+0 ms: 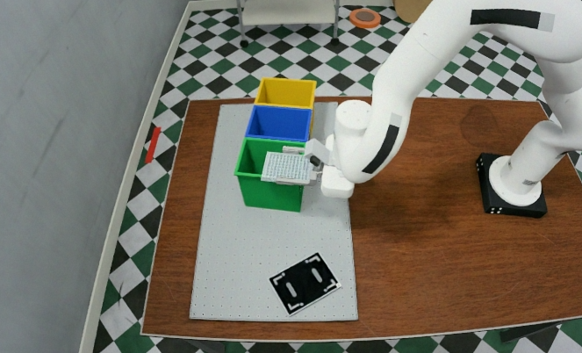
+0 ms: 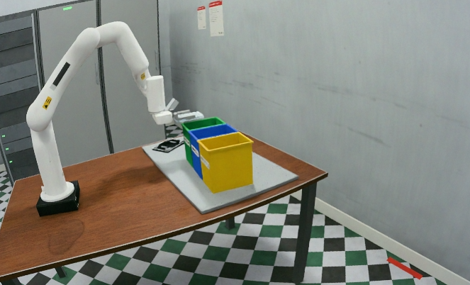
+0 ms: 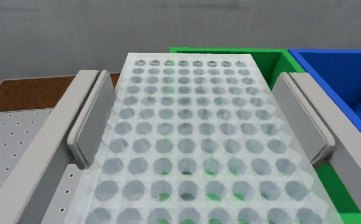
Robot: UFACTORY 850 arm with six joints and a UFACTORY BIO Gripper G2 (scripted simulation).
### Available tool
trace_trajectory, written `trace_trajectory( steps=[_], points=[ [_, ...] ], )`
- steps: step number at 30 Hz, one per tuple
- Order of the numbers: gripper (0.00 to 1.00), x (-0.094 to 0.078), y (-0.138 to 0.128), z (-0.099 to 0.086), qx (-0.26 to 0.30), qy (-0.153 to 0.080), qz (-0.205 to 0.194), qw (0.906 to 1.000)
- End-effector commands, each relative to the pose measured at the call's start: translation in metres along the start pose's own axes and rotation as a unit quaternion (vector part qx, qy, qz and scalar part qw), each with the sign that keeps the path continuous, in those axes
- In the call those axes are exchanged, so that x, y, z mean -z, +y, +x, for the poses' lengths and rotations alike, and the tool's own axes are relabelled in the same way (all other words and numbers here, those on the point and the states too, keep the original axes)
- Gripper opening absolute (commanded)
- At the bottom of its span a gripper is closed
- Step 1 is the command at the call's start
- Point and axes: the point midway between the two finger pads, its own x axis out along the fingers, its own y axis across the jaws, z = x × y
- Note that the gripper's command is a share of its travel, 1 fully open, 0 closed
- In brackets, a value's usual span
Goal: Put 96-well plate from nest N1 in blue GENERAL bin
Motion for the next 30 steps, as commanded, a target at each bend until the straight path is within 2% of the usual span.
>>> trace_trajectory(
  steps=[1, 30],
  points=[
    [0.0, -0.001, -0.007, 0.003, 0.0, -0.001, 0.001, 1.0],
    [0.0, 0.001, -0.093, 0.03, 0.0, -0.001, 0.0, 1.0]
  ],
)
